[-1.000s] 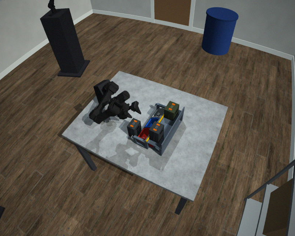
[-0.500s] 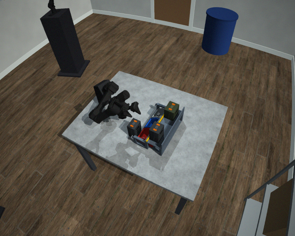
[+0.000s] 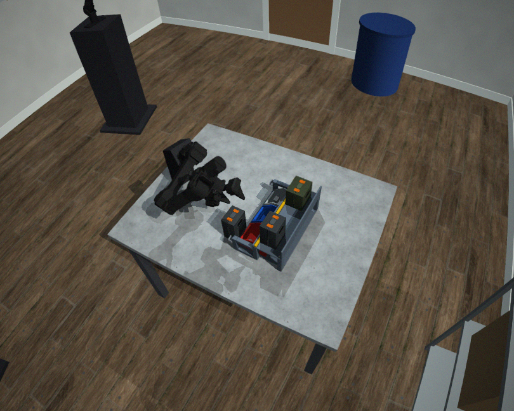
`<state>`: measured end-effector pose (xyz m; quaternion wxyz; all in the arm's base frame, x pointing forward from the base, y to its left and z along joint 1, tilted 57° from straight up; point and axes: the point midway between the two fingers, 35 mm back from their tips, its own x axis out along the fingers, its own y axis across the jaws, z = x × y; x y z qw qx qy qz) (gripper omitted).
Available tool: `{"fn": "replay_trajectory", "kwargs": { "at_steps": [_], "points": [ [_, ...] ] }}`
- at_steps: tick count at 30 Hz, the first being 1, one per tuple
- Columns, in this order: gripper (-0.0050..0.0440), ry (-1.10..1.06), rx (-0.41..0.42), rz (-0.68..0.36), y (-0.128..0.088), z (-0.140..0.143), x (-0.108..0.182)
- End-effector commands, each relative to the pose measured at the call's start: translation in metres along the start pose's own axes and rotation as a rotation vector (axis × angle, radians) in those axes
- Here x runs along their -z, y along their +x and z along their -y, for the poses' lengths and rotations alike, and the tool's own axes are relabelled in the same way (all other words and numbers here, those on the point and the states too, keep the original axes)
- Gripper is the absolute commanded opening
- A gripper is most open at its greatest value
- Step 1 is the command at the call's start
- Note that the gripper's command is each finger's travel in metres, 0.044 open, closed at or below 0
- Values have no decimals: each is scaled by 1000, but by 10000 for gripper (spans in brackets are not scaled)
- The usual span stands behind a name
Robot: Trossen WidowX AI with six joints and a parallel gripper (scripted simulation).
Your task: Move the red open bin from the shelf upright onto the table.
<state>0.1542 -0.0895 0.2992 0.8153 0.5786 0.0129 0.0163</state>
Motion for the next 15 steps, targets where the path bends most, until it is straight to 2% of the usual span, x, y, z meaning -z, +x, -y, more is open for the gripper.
{"fn": "replay_trajectory", "kwargs": {
  "at_steps": [1,11,12,15],
  "points": [
    [440,27,235,76,33,31,-10],
    [440,27,235,76,33,31,-10],
    [440,32,50,21,6,6,-2],
    [440,64,195,67,26,25,-8]
  ]
}}
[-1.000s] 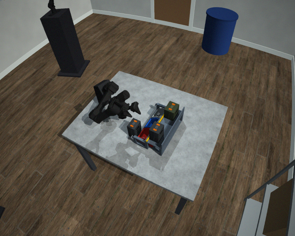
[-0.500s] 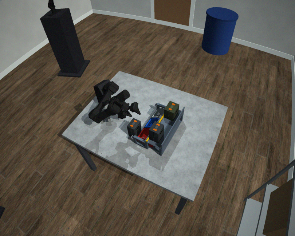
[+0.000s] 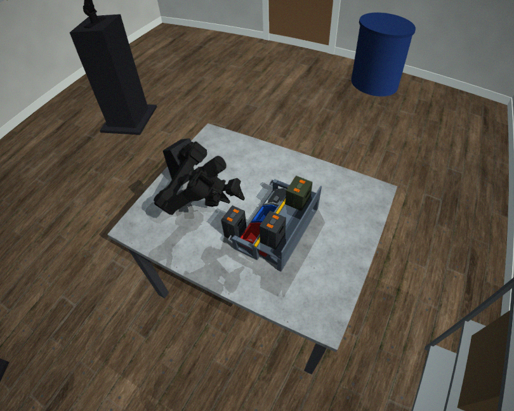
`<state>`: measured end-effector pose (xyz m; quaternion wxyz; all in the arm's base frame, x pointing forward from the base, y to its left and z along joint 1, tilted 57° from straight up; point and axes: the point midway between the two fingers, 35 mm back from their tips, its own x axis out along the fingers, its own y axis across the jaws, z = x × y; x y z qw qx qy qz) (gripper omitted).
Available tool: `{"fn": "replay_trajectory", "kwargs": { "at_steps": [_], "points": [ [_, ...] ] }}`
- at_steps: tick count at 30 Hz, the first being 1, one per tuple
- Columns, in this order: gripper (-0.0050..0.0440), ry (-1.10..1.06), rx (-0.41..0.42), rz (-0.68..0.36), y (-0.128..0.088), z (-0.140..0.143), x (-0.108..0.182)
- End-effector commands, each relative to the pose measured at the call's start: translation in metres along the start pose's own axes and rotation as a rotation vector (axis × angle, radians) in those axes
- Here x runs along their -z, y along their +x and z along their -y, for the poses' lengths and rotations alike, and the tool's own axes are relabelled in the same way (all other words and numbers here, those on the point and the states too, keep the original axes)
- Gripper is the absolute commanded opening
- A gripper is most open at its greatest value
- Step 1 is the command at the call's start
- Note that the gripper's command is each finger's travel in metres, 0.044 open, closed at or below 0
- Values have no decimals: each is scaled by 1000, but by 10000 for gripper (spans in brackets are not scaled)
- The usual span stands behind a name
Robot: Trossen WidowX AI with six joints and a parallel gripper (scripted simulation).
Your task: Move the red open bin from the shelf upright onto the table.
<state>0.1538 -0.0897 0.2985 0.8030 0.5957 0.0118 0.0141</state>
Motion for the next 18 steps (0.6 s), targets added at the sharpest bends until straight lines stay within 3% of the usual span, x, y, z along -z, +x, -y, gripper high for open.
{"fn": "replay_trajectory", "kwargs": {
  "at_steps": [1,13,14,18],
  "points": [
    [440,32,241,84,33,30,-12],
    [440,32,241,84,33,30,-12],
    [440,33,48,17,7,5,-2],
    [440,62,243,84,34,29,-12]
  ]
}}
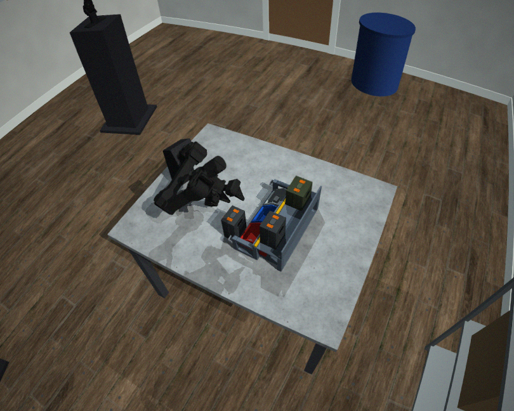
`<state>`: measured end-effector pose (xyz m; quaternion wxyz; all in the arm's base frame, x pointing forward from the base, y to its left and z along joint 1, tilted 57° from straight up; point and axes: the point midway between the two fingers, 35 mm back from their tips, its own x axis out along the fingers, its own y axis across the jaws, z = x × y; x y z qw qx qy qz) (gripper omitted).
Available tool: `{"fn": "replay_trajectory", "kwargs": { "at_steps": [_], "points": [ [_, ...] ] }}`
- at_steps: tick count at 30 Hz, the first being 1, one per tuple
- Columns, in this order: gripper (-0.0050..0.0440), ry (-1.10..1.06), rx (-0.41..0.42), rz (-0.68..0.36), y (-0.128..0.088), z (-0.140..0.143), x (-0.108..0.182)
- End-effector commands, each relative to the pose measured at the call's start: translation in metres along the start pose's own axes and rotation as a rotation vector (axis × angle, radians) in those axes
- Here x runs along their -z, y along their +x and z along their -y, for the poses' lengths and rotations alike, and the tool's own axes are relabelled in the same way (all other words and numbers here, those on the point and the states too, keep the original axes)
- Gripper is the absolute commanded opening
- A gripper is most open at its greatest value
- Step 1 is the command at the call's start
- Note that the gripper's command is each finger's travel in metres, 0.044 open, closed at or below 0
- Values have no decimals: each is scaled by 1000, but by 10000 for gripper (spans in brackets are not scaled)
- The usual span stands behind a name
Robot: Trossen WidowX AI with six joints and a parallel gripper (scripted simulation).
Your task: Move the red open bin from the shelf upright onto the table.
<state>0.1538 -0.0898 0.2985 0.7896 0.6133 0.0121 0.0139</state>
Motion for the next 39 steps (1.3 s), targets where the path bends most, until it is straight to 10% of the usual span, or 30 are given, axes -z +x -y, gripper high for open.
{"fn": "replay_trajectory", "kwargs": {
  "at_steps": [1,12,13,17,29,30,34,39],
  "points": [
    [440,18,241,90,34,29,-13],
    [440,18,241,90,34,29,-13],
    [440,17,48,18,7,5,-2],
    [440,38,242,90,34,29,-13],
    [440,38,242,90,34,29,-13],
    [440,36,48,17,7,5,-2],
    [440,51,242,89,34,29,-13],
    [440,51,242,89,34,29,-13]
  ]
}}
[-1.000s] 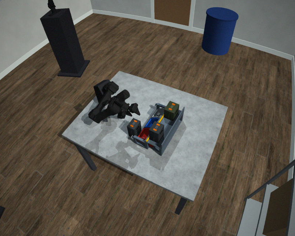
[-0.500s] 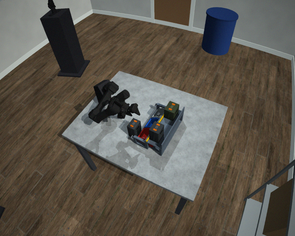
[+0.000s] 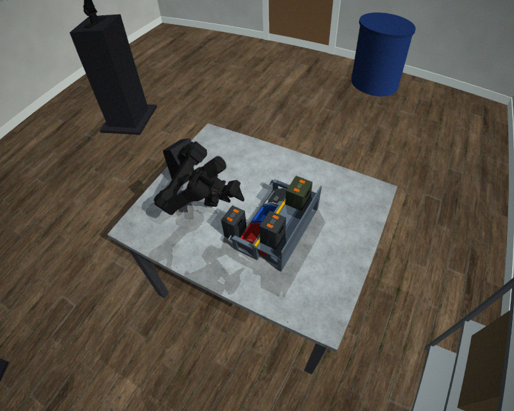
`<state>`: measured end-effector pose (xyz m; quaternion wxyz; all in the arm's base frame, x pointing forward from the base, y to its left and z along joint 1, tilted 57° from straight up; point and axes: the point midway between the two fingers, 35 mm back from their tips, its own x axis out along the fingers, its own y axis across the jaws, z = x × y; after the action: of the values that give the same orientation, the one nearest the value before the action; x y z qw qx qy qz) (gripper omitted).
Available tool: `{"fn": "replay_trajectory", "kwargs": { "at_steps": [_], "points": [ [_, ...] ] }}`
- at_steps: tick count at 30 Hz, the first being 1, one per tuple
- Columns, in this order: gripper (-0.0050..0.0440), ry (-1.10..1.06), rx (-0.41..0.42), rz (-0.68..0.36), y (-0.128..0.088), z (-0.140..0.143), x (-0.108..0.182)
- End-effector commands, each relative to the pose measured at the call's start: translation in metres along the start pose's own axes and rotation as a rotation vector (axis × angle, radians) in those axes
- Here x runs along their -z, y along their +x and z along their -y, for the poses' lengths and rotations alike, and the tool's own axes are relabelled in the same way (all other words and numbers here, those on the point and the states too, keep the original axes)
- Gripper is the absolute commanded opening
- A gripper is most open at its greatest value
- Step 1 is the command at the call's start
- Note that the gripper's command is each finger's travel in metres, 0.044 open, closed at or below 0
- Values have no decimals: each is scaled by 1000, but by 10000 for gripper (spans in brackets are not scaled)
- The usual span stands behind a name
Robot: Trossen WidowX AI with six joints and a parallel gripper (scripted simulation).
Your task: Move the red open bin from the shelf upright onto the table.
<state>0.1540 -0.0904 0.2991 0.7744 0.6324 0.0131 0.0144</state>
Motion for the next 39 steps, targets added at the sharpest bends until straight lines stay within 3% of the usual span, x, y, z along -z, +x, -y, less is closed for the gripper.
{"fn": "replay_trajectory", "kwargs": {
  "at_steps": [1,7,8,12,24,25,29,39],
  "points": [
    [440,2,241,97,33,29,-13],
    [440,2,241,97,33,29,-13],
    [440,0,48,19,7,5,-2],
    [440,11,241,97,33,29,-13],
    [440,11,241,97,33,29,-13],
    [440,8,48,19,7,5,-2],
    [440,17,241,96,33,29,-13],
    [440,17,241,96,33,29,-13]
  ]
}}
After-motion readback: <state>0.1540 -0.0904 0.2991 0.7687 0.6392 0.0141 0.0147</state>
